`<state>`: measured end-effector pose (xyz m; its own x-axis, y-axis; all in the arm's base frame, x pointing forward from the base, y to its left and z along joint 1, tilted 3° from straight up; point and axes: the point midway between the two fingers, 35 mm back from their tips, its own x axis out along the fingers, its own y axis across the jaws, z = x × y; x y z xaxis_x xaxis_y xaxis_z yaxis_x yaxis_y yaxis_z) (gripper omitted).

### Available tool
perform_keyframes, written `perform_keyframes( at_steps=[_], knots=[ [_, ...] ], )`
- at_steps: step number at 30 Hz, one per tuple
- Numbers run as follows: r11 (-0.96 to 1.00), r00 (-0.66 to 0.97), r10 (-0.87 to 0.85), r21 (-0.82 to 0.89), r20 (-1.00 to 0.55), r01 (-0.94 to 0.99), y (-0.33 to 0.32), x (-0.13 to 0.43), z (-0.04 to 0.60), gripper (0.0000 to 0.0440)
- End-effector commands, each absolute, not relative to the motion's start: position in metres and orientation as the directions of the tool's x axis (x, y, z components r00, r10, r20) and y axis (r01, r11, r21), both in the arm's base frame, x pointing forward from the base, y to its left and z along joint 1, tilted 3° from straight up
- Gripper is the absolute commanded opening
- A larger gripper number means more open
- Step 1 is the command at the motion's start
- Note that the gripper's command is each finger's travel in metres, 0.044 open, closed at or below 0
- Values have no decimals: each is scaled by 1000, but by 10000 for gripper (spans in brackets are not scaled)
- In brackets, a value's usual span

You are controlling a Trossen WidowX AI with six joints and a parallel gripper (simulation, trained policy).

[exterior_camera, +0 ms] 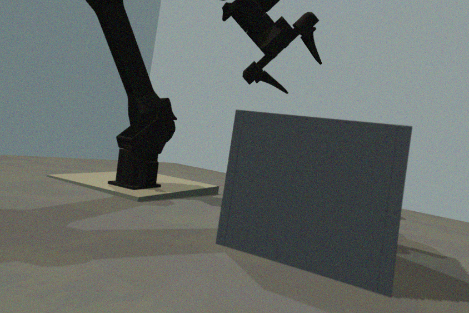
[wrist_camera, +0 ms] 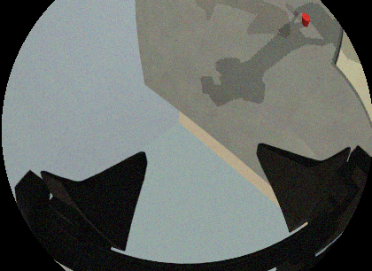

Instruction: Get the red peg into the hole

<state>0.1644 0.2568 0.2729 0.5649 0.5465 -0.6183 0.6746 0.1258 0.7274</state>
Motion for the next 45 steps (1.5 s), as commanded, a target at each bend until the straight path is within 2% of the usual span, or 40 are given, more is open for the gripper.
perform_keyframes(
  at_steps=[1,9,18,31,45],
  knots=[
    [186,541,496,692,-679,697,246,172,261,440],
    [324,421,330,520,-845,790,206,184,218,440],
    [391,245,197,306,-949,868,166,181,184,440],
    [401,45,123,91,-991,912,135,167,148,440],
    [365,-80,132,-26,-988,931,126,157,99,440]
  ],
)
